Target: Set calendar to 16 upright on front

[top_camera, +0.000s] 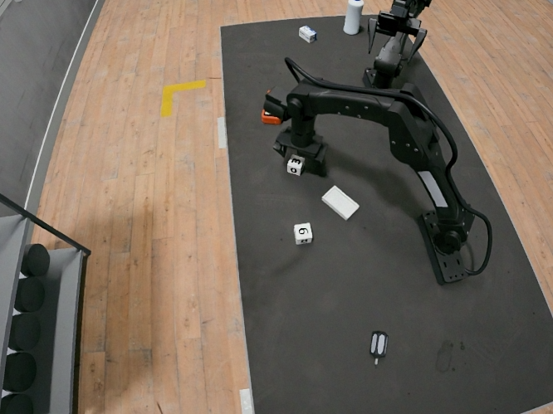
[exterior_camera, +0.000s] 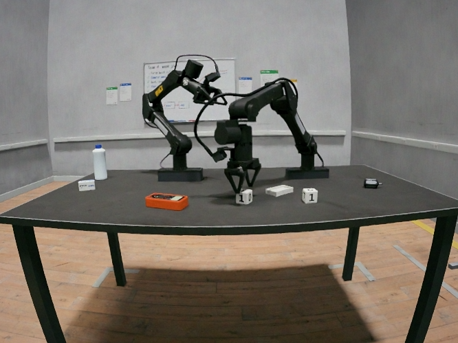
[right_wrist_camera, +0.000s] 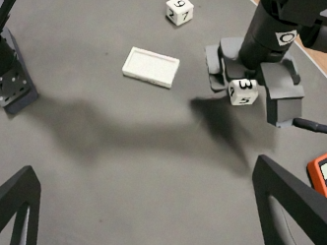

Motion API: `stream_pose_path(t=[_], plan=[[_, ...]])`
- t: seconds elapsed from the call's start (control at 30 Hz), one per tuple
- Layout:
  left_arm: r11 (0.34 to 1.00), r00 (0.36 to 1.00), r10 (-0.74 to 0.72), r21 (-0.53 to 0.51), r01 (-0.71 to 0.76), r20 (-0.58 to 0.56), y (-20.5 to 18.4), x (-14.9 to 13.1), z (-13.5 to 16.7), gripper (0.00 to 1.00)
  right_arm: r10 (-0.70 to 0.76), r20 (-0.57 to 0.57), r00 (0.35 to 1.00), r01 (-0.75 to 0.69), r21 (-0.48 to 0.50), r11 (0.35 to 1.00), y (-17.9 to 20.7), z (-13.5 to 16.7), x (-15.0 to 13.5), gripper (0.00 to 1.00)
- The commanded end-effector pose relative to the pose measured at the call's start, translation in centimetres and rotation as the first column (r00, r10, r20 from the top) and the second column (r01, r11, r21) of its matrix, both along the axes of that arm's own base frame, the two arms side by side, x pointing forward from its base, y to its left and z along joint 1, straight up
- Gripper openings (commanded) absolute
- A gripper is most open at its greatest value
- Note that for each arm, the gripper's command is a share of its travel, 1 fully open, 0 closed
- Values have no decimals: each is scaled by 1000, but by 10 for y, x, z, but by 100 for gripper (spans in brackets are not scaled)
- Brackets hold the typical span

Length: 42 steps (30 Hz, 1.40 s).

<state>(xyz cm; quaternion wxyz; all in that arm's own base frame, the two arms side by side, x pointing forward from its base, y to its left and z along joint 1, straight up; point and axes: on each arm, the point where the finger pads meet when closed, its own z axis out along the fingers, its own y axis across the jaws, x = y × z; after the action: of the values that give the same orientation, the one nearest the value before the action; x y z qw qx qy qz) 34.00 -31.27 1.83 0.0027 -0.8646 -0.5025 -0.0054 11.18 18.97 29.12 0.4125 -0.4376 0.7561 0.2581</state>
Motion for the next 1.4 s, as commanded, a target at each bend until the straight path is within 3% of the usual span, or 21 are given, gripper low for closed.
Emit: stream_pose_path(t=[0.0, 0.33, 0.6, 0.67, 0.83, 1.17, 1.23, 1.37], plan=[[998, 999, -6, -58, 8, 41, -15, 3, 46, 100, 12, 19, 1000, -13, 22, 1000, 1, 11, -3, 100], [1000, 1000, -1, -16, 1, -3, -5, 9, 39, 100, 12, 19, 1000, -13, 22, 1000, 1, 11, -3, 100], [969, 959, 245, -22, -244, 143, -9, 25, 52, 100, 12, 19, 1000, -13, 22, 1000, 1, 11, -3, 100], [969, 959, 245, -22, -244, 143, -9, 25, 52, 100, 12, 19, 1000, -13, 22, 1000, 1, 11, -3, 100], [883, 851, 465, -58, -466, 246, -7, 30, 54, 100, 12, 19, 1000, -13, 22, 1000, 1, 11, -3, 100], [678, 595, 722, -191, -710, 353, -4, 36, 60, 100, 12, 19, 1000, -13, 22, 1000, 1, 11, -3, 100], [678, 595, 722, -191, -710, 353, -4, 36, 60, 100, 12, 19, 1000, -13, 22, 1000, 1, 11, -3, 100], [550, 437, 818, -287, -785, 374, -3, 40, 64, 100, 12, 19, 1000, -13, 22, 1000, 1, 11, -3, 100]])
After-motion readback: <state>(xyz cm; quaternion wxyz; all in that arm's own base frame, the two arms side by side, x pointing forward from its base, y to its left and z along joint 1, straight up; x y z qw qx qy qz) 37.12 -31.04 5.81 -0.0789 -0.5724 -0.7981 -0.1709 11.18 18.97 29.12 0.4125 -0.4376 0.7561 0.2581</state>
